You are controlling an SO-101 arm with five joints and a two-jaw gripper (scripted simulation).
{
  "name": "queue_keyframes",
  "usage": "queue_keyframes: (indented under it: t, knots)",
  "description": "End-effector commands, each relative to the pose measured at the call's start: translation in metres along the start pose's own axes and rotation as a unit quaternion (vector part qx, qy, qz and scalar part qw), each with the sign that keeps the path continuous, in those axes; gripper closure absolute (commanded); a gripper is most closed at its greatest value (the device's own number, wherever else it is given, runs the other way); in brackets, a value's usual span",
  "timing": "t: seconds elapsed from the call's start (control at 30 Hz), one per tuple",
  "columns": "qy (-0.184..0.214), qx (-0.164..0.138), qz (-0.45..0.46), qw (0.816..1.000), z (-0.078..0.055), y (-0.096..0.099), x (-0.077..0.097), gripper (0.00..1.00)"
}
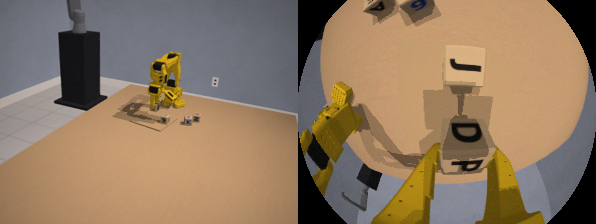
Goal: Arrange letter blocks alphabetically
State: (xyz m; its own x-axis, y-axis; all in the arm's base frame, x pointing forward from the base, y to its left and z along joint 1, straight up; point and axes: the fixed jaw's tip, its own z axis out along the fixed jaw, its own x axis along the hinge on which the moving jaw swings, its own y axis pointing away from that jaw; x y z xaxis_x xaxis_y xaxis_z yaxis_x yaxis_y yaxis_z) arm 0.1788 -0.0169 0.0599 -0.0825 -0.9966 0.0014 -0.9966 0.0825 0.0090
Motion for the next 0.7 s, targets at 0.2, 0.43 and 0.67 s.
queue_keyframes:
  t: [0.2, 0.43, 0.67]
  knots:
    - [-0.001, 0.037, 0.0, 0.999, -0.0104, -0.0071, -0.0016, 1.0]
    - [-0.001, 0.04, -0.001, 0.999, -0.0109, -0.0068, -0.0031, 1.0]
    - [-0.001, 0.04, -0.001, 0.999, -0.0109, -0.0068, -0.0031, 1.0]
